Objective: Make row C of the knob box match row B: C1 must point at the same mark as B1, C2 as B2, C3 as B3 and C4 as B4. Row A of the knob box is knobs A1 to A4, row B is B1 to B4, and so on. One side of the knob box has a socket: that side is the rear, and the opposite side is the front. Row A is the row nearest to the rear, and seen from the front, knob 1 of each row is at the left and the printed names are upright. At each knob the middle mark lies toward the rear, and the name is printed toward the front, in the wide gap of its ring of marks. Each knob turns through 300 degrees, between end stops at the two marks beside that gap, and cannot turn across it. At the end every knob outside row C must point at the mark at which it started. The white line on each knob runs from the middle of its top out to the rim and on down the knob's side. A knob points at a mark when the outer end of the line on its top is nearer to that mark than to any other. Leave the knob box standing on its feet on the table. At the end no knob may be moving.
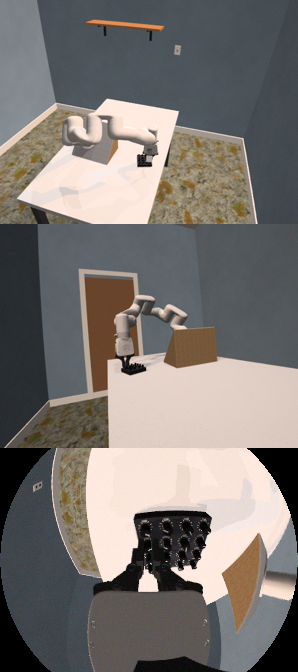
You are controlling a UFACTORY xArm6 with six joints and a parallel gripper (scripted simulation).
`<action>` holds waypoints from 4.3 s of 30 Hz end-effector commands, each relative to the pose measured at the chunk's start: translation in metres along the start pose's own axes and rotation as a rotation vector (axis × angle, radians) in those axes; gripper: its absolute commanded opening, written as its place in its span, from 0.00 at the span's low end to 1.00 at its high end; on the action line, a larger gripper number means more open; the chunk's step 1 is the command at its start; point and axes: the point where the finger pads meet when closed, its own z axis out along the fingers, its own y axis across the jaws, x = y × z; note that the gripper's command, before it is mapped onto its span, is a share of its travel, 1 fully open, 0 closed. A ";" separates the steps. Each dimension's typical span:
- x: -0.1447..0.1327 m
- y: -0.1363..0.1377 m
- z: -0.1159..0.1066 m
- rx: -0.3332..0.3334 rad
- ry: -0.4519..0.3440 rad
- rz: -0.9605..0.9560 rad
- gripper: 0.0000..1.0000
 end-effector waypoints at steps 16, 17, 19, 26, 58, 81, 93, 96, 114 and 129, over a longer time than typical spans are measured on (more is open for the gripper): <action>0.000 -0.001 -0.002 0.004 -0.001 0.339 0.08; 0.000 -0.001 -0.002 0.004 -0.001 0.363 0.08; 0.000 -0.001 -0.002 0.004 -0.001 0.363 0.08; 0.000 -0.001 -0.002 0.004 -0.001 0.547 0.08; 0.000 -0.001 -0.002 0.004 -0.003 1.229 0.08; 0.000 -0.001 -0.002 0.004 -0.003 1.433 0.08; 0.000 -0.001 -0.002 0.004 -0.003 1.441 0.08; 0.000 -0.001 -0.002 0.004 -0.003 1.441 0.08; 0.000 -0.001 -0.002 0.004 -0.003 1.441 0.19; 0.000 -0.001 -0.005 0.004 -0.003 1.441 0.19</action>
